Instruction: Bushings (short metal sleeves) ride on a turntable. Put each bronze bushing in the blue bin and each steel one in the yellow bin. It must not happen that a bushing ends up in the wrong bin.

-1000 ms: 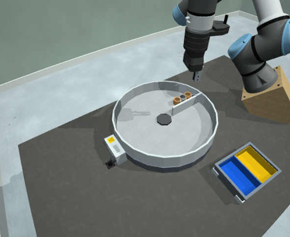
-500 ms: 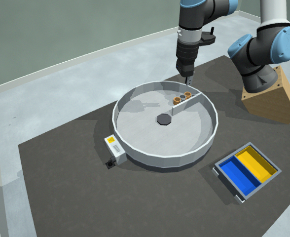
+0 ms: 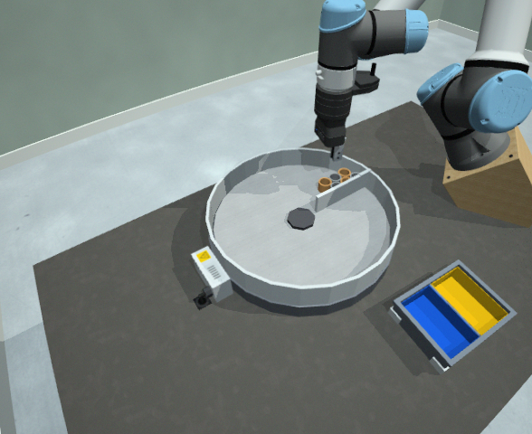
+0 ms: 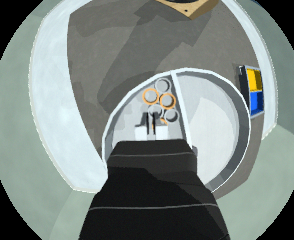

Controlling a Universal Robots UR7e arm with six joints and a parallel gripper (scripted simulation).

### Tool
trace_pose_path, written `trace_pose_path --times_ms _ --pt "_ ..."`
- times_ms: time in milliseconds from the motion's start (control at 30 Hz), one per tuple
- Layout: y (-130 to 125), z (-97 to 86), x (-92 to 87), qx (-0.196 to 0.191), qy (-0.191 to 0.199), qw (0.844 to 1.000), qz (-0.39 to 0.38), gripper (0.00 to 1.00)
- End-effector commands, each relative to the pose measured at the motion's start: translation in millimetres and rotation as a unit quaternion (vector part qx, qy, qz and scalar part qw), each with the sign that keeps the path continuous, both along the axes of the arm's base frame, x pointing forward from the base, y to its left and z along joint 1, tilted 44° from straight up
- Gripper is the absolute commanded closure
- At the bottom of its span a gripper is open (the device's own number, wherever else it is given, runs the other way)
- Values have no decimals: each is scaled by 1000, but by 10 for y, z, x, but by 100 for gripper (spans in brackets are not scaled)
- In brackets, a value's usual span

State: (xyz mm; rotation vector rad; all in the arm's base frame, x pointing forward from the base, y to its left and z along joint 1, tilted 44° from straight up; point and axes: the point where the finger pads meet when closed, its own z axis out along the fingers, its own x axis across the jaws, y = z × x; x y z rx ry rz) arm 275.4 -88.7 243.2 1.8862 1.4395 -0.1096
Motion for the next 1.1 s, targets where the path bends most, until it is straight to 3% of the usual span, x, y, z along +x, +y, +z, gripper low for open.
trace_pose_path --times_ms 0,33,67,1067 --pt "-14 -4 4 4 -1 1000 4 73" --pt "-14 -4 4 4 -1 1000 4 73" --pt "-6 0 3 1 -1 1000 2 58" --pt "-7 0 3 2 -1 1000 2 58"
